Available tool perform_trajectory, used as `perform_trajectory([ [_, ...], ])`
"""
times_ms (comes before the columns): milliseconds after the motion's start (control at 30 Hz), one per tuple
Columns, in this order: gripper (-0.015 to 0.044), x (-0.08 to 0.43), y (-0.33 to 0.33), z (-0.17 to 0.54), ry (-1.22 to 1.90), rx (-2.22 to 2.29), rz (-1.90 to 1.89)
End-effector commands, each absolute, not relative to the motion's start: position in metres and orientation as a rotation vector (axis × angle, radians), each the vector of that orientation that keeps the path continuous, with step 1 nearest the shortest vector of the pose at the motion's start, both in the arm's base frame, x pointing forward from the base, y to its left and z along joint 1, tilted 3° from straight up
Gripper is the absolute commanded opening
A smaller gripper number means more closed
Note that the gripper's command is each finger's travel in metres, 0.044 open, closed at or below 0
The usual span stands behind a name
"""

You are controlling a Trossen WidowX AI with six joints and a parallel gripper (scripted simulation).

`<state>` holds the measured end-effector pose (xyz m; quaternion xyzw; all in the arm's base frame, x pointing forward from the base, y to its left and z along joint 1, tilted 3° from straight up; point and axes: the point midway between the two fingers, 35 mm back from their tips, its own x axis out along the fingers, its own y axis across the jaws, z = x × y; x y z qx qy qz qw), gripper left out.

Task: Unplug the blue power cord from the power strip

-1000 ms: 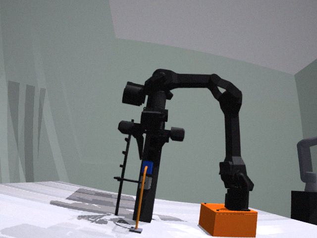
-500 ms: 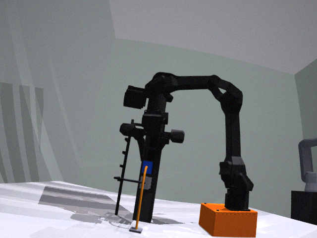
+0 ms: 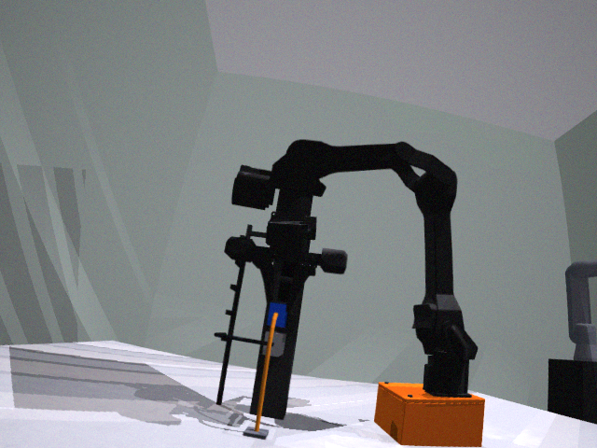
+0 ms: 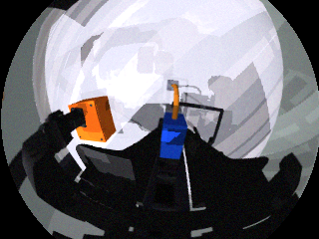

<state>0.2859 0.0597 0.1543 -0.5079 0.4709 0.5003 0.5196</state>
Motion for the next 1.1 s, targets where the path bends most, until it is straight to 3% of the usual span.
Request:
perform_trajectory([
  [0,0.0015,0.286,0.060,0.155,1.129,-1.218,1.200],
  [1067,0.0000,0.285,0.103,0.158,1.126,-1.218,1.203],
])
